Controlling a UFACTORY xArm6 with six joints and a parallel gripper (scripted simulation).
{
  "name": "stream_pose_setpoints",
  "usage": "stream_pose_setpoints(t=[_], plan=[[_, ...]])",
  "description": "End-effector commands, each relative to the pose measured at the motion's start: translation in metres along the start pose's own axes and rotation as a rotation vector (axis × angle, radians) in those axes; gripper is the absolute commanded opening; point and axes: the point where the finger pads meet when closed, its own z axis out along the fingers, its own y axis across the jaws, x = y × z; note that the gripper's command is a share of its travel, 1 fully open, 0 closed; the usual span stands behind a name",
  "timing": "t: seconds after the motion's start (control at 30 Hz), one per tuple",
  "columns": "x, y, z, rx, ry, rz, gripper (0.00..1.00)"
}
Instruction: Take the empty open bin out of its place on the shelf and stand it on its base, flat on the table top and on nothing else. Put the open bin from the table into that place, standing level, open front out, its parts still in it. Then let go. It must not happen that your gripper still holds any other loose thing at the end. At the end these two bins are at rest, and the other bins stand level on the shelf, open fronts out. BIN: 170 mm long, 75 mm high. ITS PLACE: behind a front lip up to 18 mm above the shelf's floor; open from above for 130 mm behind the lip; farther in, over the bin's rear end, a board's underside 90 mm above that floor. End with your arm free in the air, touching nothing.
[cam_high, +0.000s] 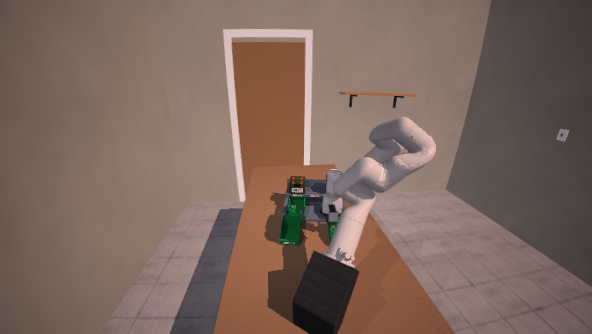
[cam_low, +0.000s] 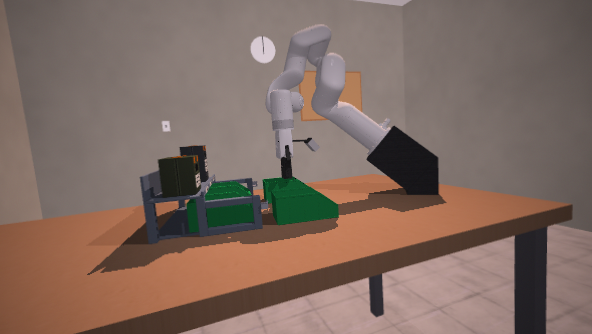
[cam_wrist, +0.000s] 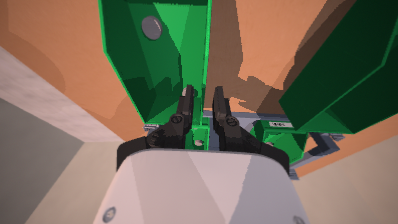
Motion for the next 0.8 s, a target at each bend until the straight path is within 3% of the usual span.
stream_pose_setpoints(t=[0.0,0.77], plan=[[-0.001,0.000,0.000,-0.001,-0.002,0.001,0.26],[-0.001,0.000,0.023,-0.001,-0.002,0.001,0.26]])
